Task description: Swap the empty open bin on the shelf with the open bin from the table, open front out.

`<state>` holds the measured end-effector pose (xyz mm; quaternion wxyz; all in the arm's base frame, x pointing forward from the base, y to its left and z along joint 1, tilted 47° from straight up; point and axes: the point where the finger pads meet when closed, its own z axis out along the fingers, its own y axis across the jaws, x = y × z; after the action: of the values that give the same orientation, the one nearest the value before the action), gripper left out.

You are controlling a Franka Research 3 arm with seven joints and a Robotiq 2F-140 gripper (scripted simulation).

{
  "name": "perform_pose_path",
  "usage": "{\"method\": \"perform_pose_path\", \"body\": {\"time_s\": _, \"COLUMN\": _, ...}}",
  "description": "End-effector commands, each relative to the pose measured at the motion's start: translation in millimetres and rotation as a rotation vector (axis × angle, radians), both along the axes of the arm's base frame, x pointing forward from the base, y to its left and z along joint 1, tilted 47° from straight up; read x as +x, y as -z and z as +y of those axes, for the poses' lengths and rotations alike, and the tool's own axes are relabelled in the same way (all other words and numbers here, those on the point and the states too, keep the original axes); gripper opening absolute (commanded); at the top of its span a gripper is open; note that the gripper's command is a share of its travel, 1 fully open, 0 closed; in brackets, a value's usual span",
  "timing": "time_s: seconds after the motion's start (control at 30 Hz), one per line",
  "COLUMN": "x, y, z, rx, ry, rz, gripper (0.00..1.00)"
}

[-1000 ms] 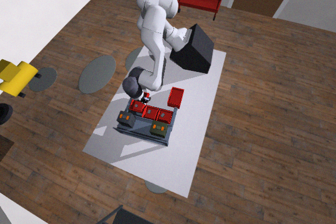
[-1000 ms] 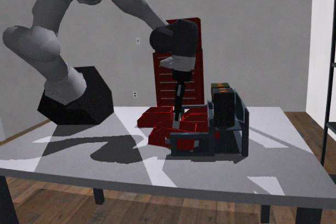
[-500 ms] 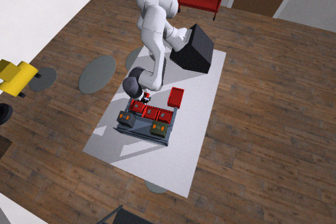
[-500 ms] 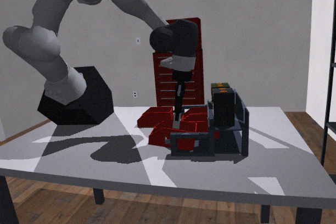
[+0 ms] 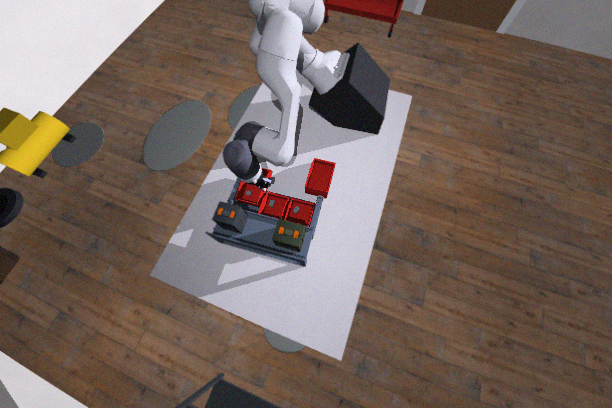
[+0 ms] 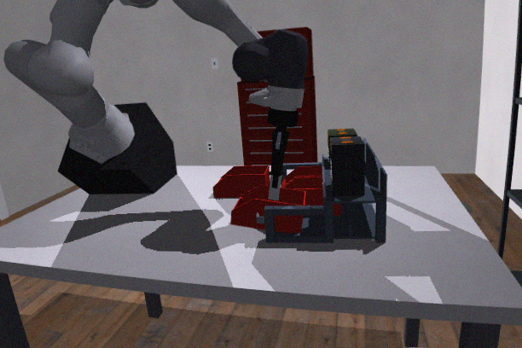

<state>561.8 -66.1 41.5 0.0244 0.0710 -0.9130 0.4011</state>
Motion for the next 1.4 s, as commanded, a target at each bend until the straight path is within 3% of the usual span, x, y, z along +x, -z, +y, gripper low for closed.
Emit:
{"method": "perform_pose_path", "body": {"time_s": 0.0, "x": 2.8, "y": 0.6, "z": 2, "rx": 0.004, "ry": -0.002, "rz": -0.008, "gripper": 0.00}}
{"method": "perform_pose_path", "body": {"time_s": 1.37, "x": 19.5, "y": 2.1, "z": 5, "rx": 0.011, "ry": -0.027, "rz": -0.030, "gripper": 0.00}}
